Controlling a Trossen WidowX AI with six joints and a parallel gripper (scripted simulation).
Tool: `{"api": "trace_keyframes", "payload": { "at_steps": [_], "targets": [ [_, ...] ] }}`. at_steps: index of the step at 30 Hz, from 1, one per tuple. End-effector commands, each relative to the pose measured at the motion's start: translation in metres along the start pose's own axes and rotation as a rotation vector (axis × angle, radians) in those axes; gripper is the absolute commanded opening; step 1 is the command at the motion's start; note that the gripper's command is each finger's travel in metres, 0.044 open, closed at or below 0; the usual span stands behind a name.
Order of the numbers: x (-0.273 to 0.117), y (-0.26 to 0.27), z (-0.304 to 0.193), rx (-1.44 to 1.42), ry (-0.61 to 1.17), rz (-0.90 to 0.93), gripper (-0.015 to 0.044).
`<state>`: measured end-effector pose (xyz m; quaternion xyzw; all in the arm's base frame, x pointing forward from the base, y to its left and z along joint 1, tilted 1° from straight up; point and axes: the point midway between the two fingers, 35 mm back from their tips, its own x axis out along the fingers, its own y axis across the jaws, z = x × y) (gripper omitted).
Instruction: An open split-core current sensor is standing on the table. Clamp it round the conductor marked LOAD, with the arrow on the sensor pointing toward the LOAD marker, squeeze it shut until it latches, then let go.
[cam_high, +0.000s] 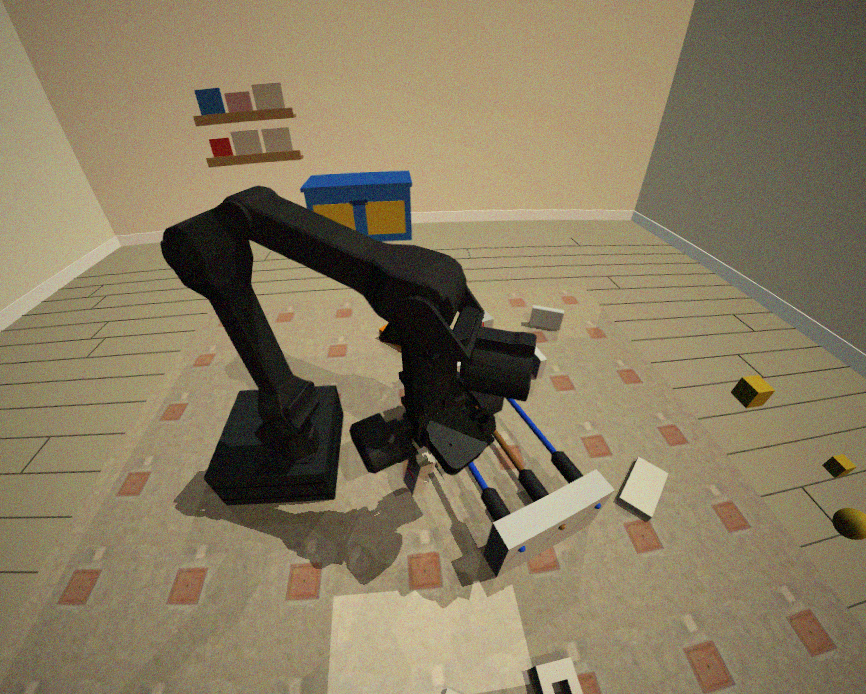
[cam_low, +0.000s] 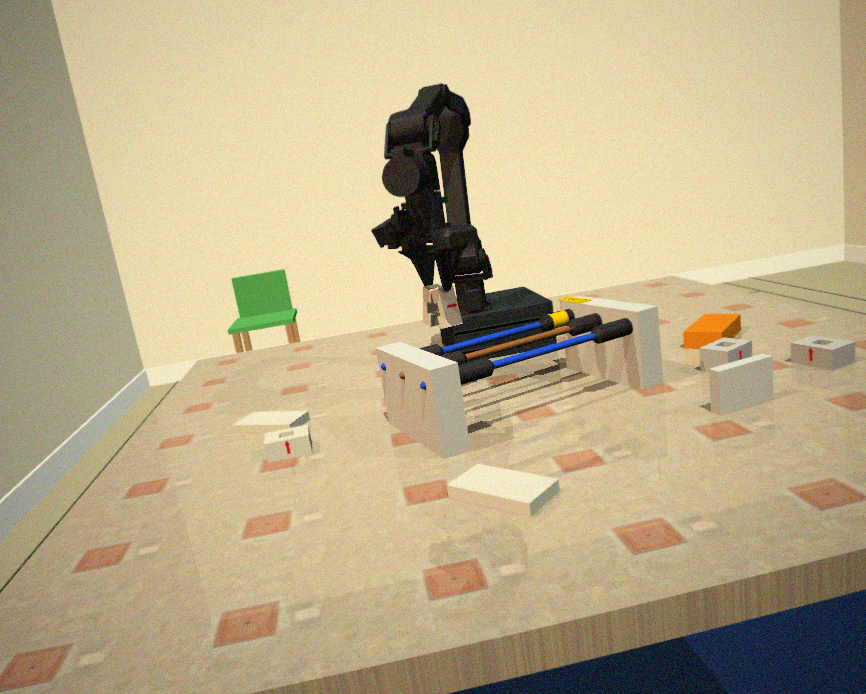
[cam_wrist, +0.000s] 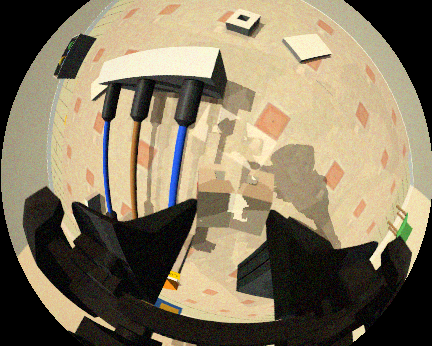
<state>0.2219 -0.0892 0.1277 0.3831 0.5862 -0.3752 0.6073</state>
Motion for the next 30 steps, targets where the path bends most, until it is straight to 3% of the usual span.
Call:
{"api": "trace_keyframes", "payload": {
  "at_steps": [1, 16, 30],
  "targets": [
    [-0.007, 0.001, 0.000, 0.004, -0.007, -0.002, 0.0000],
    [0.002, 0.073, -0.002, 0.113, -0.006, 0.004, 0.0000],
    [0.021, 0.074, -0.001, 0.113, -0.006, 0.004, 0.0000]
  ]
}}
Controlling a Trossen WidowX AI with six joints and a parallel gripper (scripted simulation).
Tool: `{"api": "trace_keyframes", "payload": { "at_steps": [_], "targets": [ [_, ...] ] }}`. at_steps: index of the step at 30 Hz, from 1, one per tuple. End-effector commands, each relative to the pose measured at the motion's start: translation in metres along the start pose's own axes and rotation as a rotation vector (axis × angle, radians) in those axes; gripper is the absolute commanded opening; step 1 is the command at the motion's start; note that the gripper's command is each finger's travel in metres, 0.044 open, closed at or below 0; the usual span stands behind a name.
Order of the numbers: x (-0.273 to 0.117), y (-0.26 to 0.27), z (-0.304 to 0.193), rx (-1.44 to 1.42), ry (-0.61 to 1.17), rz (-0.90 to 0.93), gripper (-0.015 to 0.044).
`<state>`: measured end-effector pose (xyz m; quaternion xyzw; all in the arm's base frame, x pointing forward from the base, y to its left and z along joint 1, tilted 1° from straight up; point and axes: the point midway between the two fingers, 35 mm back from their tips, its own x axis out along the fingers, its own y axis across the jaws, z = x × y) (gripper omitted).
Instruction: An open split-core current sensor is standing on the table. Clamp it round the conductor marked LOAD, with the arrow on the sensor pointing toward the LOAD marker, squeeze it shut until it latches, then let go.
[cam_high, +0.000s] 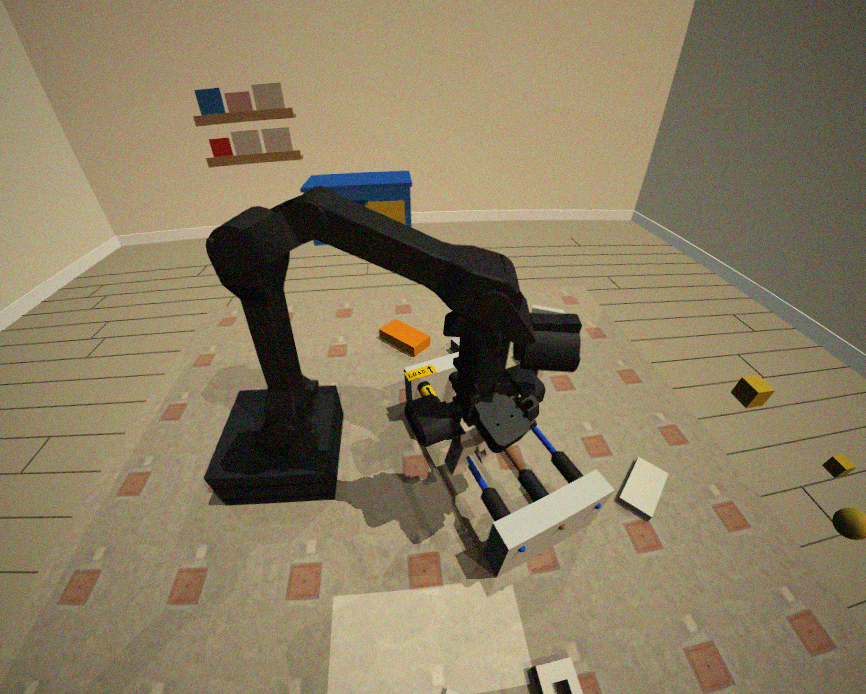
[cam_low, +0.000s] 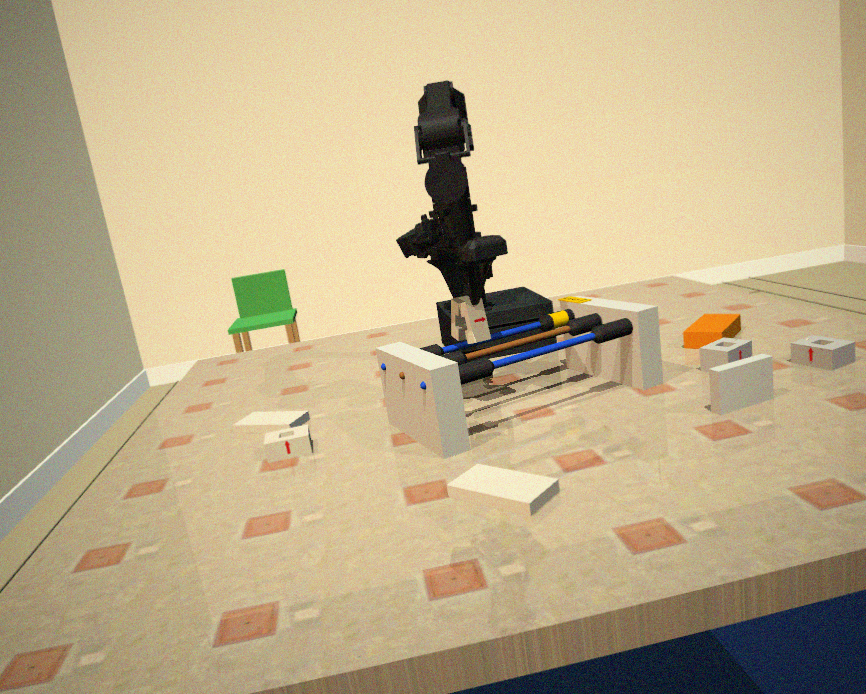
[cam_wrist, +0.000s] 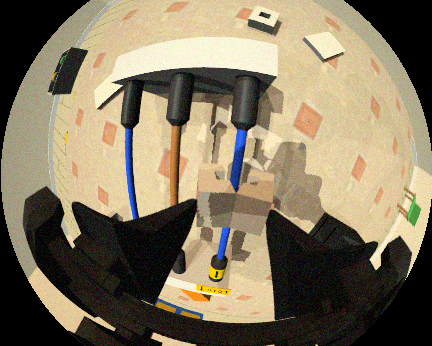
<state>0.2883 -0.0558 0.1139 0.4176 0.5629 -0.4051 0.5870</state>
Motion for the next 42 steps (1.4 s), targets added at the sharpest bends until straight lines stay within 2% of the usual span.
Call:
{"api": "trace_keyframes", "payload": {
  "at_steps": [1, 21, 42],
  "targets": [
    [0.006, 0.000, 0.001, 0.003, -0.005, -0.003, 0.0000],
    [0.039, -0.001, 0.000, 0.004, -0.005, -0.003, 0.0000],
    [0.034, 0.000, 0.000, 0.001, 0.000, 0.000, 0.0000]
  ]
}}
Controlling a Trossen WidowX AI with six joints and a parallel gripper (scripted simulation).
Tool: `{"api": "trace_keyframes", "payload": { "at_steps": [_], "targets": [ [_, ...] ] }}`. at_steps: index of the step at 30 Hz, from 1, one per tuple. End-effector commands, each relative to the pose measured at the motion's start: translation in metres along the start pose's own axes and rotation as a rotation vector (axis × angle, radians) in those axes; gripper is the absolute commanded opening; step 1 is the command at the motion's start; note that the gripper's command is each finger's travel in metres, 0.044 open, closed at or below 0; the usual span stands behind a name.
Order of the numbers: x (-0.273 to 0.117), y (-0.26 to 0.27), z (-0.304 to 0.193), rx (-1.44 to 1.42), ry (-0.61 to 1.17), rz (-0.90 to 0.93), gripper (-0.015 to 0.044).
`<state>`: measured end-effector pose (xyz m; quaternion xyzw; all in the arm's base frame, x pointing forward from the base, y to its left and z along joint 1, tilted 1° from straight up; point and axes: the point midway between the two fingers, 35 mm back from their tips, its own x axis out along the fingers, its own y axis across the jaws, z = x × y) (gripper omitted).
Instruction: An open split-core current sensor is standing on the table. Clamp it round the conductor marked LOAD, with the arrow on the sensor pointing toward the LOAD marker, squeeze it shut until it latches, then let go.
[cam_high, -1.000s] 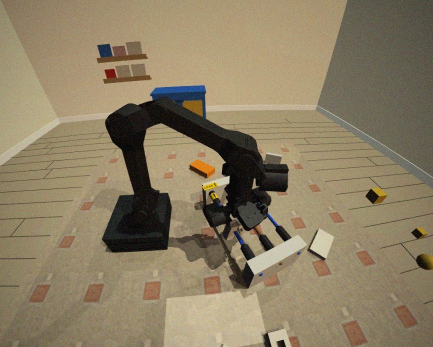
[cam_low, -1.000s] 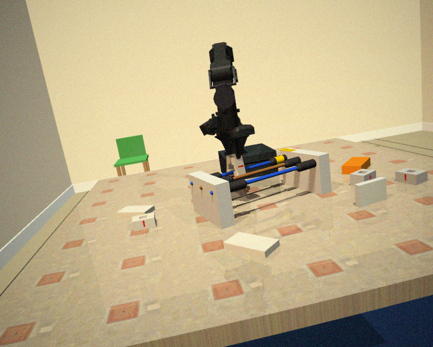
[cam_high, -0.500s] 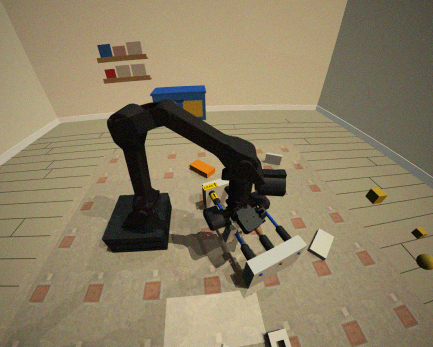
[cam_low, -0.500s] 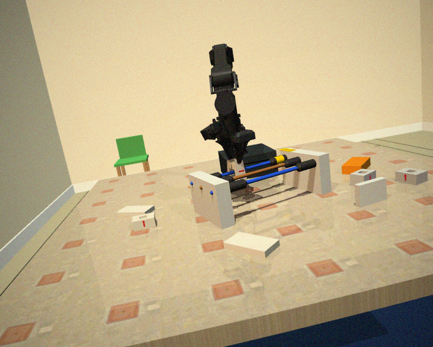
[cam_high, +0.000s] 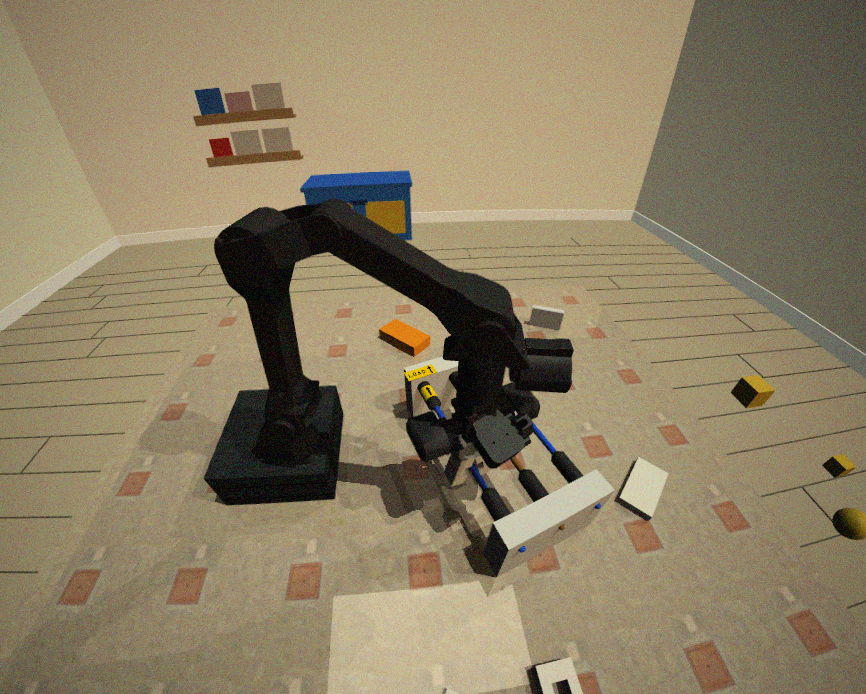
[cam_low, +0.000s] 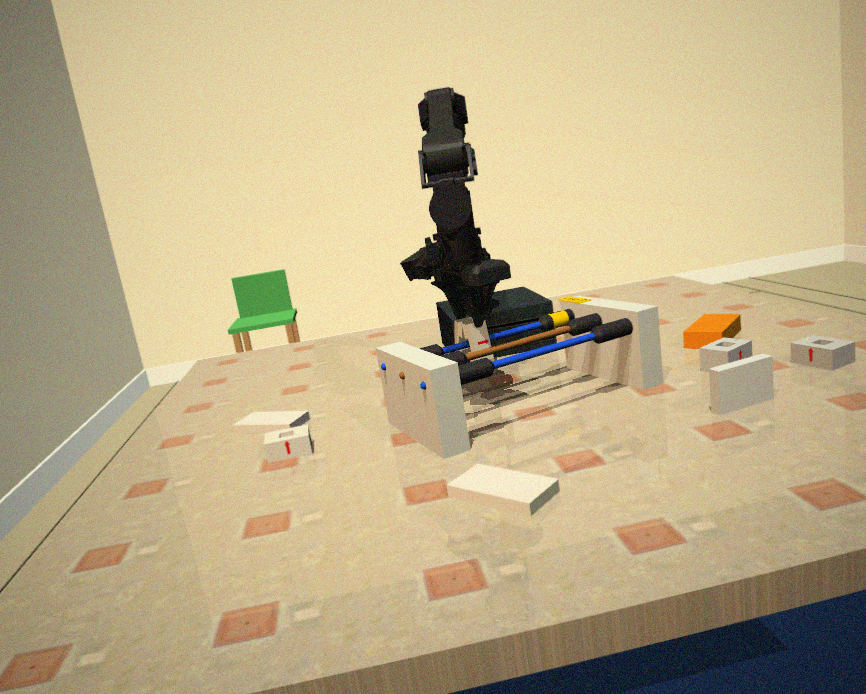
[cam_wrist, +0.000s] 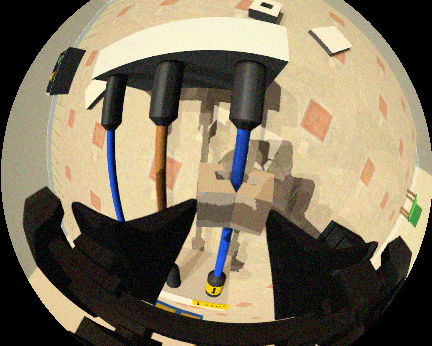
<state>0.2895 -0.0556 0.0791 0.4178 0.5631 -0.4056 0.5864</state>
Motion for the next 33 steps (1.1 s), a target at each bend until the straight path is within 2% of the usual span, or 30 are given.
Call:
{"api": "trace_keyframes", "payload": {
  "at_steps": [1, 24, 33],
  "targets": [
    [-0.0006, 0.0001, 0.0000, 0.000, 0.000, 0.001, 0.0000],
    [-0.0006, 0.0001, 0.0000, 0.000, 0.000, 0.001, 0.0000],
    [-0.0006, 0.0001, 0.0000, 0.000, 0.000, 0.001, 0.0236]
  ]
}}
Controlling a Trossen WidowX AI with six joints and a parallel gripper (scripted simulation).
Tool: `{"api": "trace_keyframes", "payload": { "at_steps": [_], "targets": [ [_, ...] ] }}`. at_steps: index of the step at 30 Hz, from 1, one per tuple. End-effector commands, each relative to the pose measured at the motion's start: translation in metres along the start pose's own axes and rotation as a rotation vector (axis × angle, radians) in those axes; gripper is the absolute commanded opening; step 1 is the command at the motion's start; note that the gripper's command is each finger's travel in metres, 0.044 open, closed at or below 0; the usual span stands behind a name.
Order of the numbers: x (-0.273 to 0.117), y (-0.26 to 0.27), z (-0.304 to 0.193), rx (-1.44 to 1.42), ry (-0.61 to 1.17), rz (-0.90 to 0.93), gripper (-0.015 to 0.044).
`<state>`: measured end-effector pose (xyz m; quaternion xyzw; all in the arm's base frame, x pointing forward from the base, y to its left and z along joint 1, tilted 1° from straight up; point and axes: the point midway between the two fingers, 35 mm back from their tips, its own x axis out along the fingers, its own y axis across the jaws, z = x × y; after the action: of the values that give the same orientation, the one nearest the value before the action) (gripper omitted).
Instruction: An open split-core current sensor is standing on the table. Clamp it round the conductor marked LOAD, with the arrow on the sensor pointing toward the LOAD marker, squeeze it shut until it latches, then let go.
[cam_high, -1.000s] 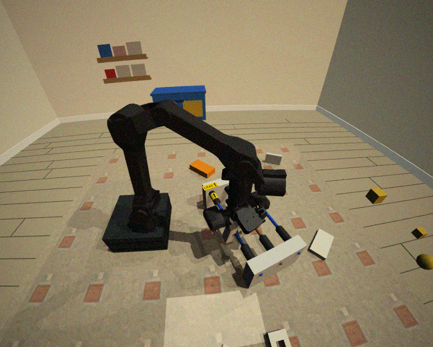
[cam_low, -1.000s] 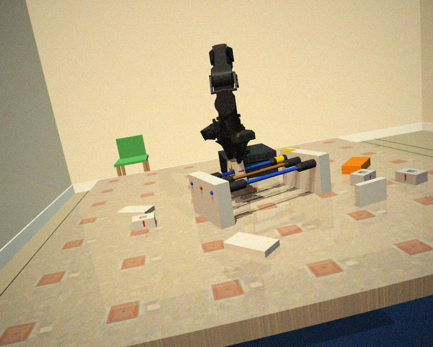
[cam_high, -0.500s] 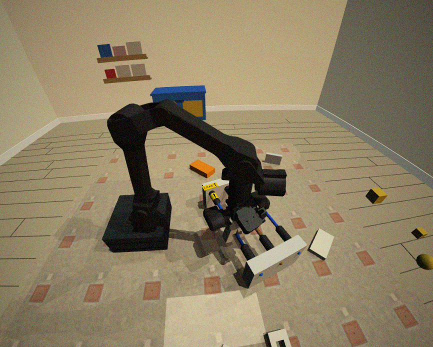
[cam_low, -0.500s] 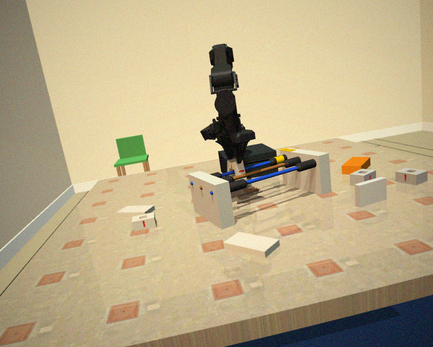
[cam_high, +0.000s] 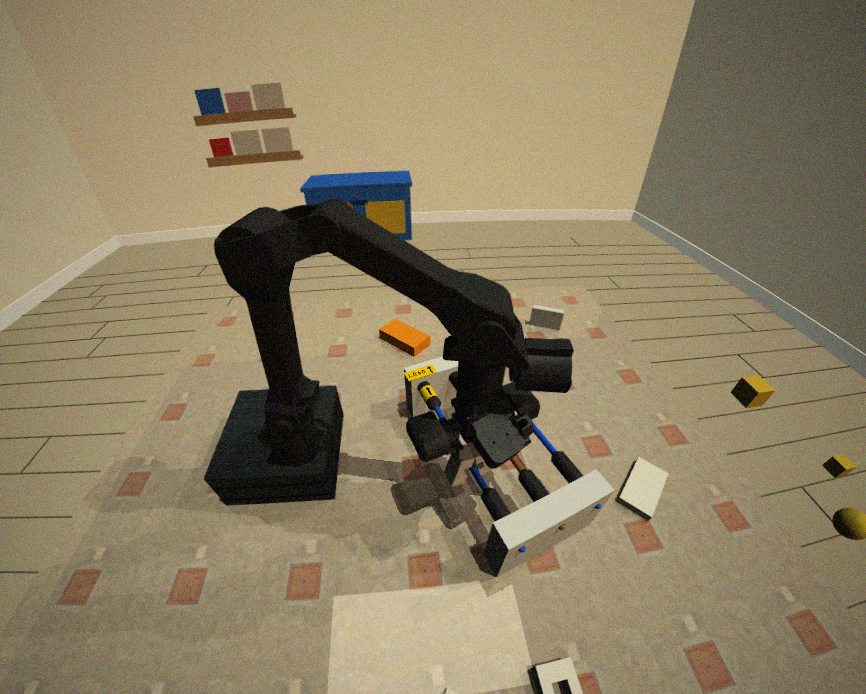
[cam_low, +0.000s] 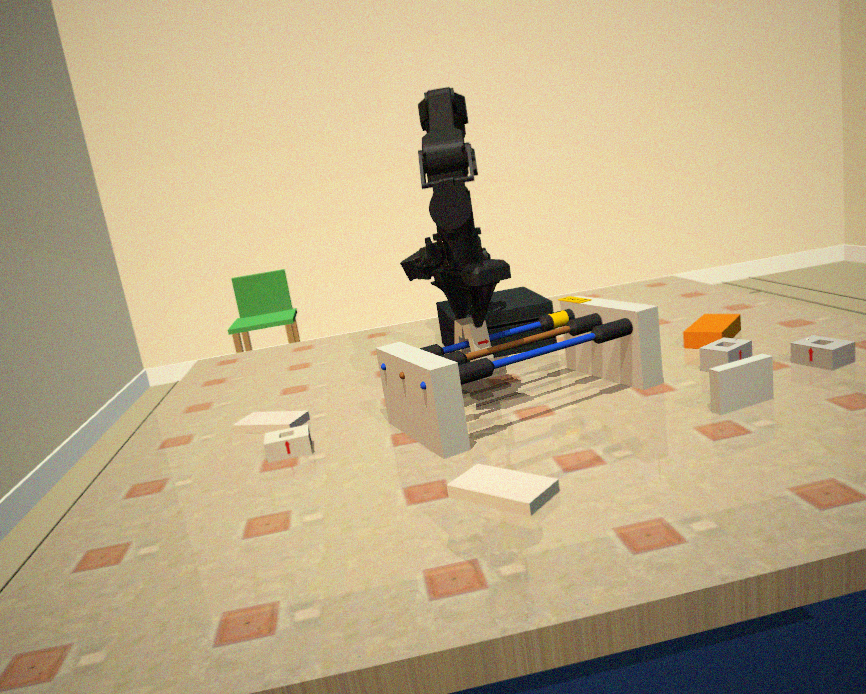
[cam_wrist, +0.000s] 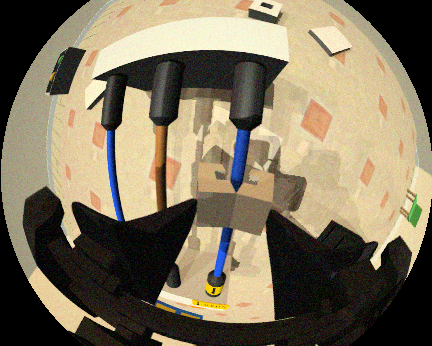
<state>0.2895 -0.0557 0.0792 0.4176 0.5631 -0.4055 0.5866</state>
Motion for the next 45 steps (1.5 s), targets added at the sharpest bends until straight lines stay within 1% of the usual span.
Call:
{"api": "trace_keyframes", "payload": {
  "at_steps": [1, 8, 16, 19, 20, 26, 45],
  "targets": [
    [-0.001, 0.000, 0.000, 0.000, 0.000, 0.001, 0.0263],
    [-0.001, 0.000, 0.000, 0.000, 0.000, 0.001, 0.0440],
    [0.002, 0.000, 0.000, 0.001, 0.000, -0.001, 0.0440],
    [0.031, 0.000, 0.000, 0.003, -0.004, -0.016, 0.0440],
    [0.033, 0.000, 0.000, 0.004, -0.005, -0.017, 0.0440],
    [0.036, 0.000, 0.000, 0.004, -0.005, -0.017, 0.0440],
    [0.063, -0.001, 0.000, 0.004, -0.005, -0.017, 0.0440]
  ]
}}
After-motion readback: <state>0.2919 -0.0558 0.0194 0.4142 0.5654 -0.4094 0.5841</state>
